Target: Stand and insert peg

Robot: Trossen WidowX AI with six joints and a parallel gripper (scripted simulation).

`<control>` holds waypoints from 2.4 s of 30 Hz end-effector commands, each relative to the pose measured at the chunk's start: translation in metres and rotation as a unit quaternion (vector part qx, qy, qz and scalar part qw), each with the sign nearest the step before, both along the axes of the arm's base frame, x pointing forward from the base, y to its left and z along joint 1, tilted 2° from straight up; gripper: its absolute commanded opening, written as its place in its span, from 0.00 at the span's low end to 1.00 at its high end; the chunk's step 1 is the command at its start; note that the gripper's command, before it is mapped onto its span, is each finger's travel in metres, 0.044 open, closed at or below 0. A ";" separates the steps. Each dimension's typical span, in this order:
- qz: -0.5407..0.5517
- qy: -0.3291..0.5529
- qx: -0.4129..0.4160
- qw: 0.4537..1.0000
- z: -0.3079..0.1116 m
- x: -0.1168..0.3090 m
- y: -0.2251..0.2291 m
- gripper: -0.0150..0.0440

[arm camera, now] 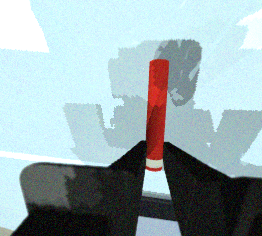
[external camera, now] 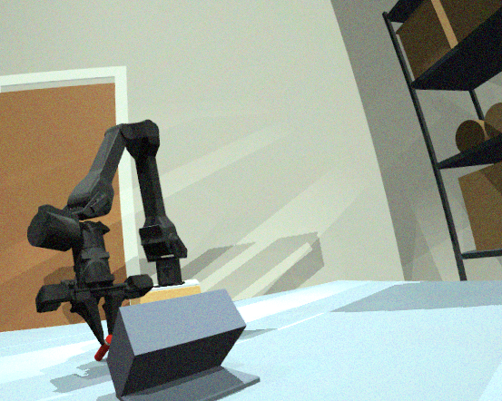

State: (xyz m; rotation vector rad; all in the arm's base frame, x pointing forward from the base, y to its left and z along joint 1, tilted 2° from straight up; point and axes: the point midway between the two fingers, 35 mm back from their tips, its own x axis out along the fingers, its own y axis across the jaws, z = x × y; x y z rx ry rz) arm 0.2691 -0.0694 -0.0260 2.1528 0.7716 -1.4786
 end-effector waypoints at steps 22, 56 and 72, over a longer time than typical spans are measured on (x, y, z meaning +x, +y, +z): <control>0.006 -0.081 0.072 0.994 0.006 -0.015 -0.009 0.34; 0.010 -0.189 0.165 0.968 0.010 -0.033 -0.024 0.34; 0.012 -0.239 0.208 0.948 0.010 -0.042 -0.031 0.34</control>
